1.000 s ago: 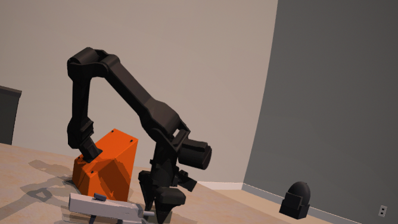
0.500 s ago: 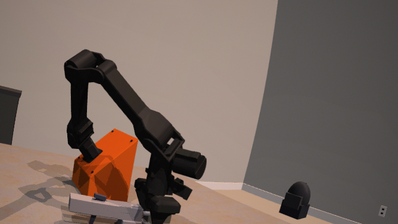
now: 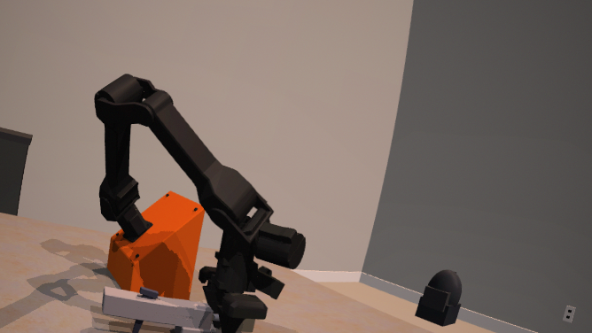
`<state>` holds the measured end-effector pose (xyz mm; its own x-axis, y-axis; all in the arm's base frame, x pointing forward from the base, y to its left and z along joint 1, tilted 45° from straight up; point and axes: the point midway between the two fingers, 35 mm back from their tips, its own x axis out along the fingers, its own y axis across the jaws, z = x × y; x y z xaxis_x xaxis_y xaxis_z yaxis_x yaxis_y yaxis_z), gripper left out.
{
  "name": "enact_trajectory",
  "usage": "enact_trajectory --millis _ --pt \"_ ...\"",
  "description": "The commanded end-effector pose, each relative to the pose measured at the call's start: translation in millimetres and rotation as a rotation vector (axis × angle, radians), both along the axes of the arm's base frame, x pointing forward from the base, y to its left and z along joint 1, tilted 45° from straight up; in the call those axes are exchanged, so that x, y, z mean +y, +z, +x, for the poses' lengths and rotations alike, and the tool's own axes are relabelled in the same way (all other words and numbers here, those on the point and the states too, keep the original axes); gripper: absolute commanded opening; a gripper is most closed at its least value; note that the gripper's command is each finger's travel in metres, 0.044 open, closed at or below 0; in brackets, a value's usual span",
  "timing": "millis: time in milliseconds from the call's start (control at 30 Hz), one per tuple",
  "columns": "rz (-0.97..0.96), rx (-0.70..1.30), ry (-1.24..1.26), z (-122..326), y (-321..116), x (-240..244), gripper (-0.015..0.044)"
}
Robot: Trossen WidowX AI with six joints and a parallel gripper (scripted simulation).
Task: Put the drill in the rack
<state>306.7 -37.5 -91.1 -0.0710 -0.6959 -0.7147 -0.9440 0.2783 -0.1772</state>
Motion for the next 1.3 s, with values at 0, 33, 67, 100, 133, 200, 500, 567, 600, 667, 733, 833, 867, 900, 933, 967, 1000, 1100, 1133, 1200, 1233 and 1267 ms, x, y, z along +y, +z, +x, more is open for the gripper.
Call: enact_trajectory --millis 0,33,67,100,133,200,500,567,600,667,733,833,867,900,933,967,1000,1100,1133,1200,1233,1267 --pt "0.000 0.000 -0.001 0.1 0.1 0.0 0.0151" --pt "0.000 0.000 -0.001 0.1 0.1 0.0 0.0125" --pt "0.000 0.000 -0.001 0.1 0.1 0.0 0.0099" --pt "0.000 0.000 -0.001 0.1 0.1 0.0 0.0072" --pt "0.000 0.000 -0.001 0.1 0.1 0.0 0.0046" --pt "0.000 0.000 -0.001 0.1 0.1 0.0 0.0013" --pt "-0.004 0.005 0.002 0.5 -1.9 2.0 0.0000" --pt "-0.005 0.008 0.004 1.2 -3.7 3.8 0.0000" --pt "-0.005 0.008 0.004 1.5 -4.4 4.5 0.0000" --pt "-0.005 0.008 0.004 2.4 -5.9 6.0 0.0000" --pt "-0.005 0.008 0.004 3.3 -7.5 7.6 0.0000" --pt "-0.005 0.008 0.004 4.9 -10.0 10.2 0.0000" --pt "-0.005 0.008 0.004 5.4 -10.9 11.1 0.0000" --pt "-0.005 0.008 0.004 6.0 -11.8 12.0 0.0000" --pt "-0.005 0.007 0.004 6.5 -12.7 13.0 0.0000" --pt "-0.005 0.007 0.004 7.0 -13.7 14.0 0.0000" --pt "-0.004 0.007 0.004 7.6 -14.8 15.1 0.0000" --pt "-0.004 0.007 0.004 9.4 -18.1 18.4 0.0000" --pt "-0.004 0.007 0.004 10.0 -19.3 19.6 0.0000" --pt "-0.004 0.007 0.004 11.3 -21.8 22.1 0.0000" --pt "-0.004 0.007 0.004 11.5 -22.2 22.6 0.0000" --pt "-0.004 0.007 0.004 11.7 -22.4 22.8 0.0000"
